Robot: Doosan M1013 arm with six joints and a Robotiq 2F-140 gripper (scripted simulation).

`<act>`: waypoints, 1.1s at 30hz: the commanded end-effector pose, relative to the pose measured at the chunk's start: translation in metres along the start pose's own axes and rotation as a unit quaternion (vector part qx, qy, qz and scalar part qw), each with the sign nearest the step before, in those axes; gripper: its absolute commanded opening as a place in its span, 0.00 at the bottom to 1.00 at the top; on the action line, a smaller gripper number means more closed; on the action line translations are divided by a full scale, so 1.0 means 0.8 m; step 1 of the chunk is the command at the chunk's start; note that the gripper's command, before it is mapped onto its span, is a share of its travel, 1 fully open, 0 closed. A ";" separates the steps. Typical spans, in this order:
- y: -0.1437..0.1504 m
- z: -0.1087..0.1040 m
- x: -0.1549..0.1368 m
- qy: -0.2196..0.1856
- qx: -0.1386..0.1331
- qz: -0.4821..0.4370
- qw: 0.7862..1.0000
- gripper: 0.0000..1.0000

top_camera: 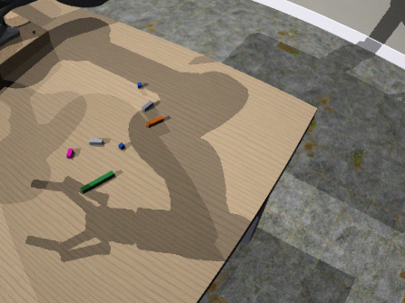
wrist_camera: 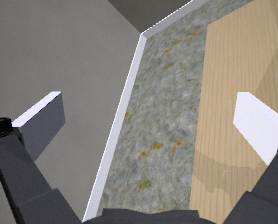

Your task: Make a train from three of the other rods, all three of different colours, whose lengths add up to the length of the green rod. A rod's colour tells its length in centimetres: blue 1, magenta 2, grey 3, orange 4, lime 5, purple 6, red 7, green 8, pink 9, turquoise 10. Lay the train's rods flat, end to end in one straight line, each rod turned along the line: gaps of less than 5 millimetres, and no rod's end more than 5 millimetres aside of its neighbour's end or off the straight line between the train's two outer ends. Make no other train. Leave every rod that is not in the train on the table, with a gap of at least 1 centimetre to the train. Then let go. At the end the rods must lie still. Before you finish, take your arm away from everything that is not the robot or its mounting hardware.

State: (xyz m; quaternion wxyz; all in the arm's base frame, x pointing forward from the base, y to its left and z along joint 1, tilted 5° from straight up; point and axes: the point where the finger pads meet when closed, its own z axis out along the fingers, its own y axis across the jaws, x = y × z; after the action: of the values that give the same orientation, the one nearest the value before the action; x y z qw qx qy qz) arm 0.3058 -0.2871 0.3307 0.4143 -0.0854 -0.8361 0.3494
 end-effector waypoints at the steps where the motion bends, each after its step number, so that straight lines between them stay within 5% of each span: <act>1: 0.000 0.000 0.000 0.000 0.000 0.000 1.000 1.00; 19: 0.006 -0.001 -0.004 -0.007 -0.007 0.002 1.000 1.00; 32: 0.176 -0.087 -0.098 -0.181 -0.228 0.097 0.952 1.00; 33: 0.176 -0.087 -0.098 -0.181 -0.228 0.097 0.952 1.00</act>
State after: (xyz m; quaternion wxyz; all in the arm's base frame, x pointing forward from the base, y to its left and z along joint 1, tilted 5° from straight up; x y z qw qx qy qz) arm 0.3777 -0.1940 0.2292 0.2155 -0.1812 -0.9351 0.2153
